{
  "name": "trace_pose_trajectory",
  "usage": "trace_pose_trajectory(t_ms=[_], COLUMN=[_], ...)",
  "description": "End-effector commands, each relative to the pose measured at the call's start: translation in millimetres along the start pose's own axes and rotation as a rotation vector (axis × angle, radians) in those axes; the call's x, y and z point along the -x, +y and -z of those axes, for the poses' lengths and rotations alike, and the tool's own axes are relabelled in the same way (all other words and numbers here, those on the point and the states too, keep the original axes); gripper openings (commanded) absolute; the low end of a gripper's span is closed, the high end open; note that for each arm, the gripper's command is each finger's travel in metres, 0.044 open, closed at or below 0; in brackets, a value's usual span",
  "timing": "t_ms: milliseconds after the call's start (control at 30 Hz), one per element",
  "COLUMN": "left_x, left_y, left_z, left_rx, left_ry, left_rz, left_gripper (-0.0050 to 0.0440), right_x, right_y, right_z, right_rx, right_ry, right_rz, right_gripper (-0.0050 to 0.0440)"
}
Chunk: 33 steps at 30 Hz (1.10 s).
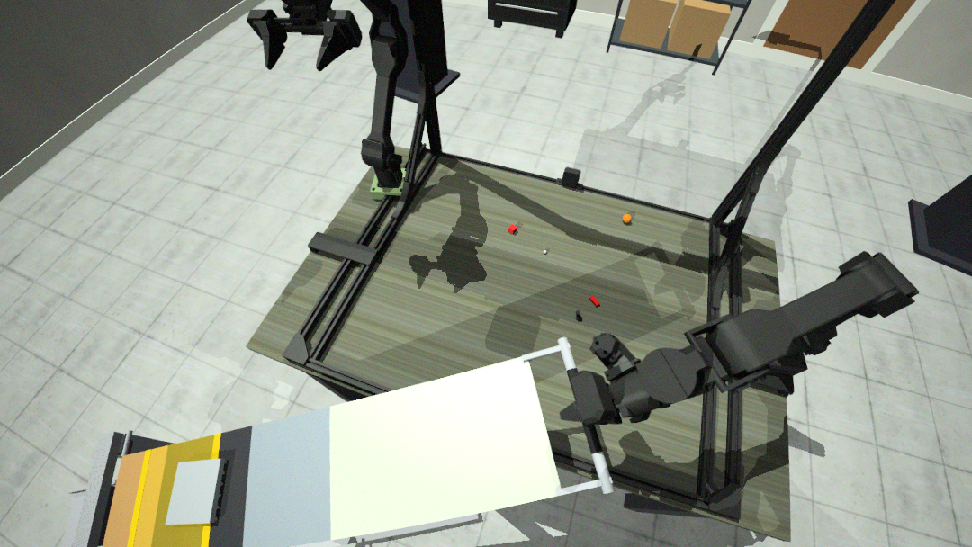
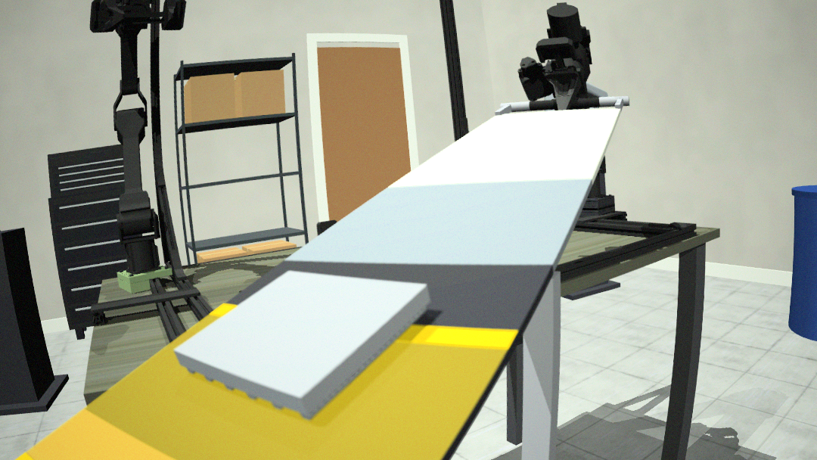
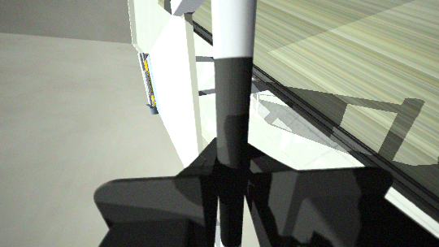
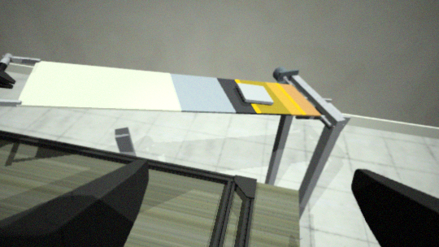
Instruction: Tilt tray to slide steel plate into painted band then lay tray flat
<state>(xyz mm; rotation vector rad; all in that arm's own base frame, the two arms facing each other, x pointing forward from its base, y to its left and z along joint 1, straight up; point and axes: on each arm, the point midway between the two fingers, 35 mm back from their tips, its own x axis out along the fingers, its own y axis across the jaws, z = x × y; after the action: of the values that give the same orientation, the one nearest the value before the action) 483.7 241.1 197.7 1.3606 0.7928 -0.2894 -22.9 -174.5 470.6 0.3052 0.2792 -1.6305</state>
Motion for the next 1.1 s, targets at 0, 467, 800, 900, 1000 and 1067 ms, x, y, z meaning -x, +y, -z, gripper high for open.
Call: trace_pose_trajectory(t_ms=[0,467,800,900,1000,1067], left_x=[14,18,20,21,22,23], left_y=[26,35,41,43,45,46], left_z=[0,0,0,0,0,0], left_rx=[-0.001,-0.001,-0.001,-0.001,-0.001,-0.001], left_ry=[0.004,0.004,0.004,0.004,0.004,0.004], left_rz=[-0.077,-0.109,-0.133,-0.141,-0.148,-0.153], left_gripper=[0.0,0.0,0.0,0.0,0.0,0.0], right_x=[0,0,0,0,0,0], right_y=[0,0,0,0,0,0], right_z=[0,0,0,0,0,0], right_rx=[0.002,0.002,0.002,0.002,0.002,0.002], right_ry=[0.0,0.0,0.0,0.0,0.0,0.0], right_rz=[-0.002,-0.002,-0.002,-0.002,-0.002,-0.002], right_gripper=[0.044,0.044,0.044,0.044,0.044,0.044])
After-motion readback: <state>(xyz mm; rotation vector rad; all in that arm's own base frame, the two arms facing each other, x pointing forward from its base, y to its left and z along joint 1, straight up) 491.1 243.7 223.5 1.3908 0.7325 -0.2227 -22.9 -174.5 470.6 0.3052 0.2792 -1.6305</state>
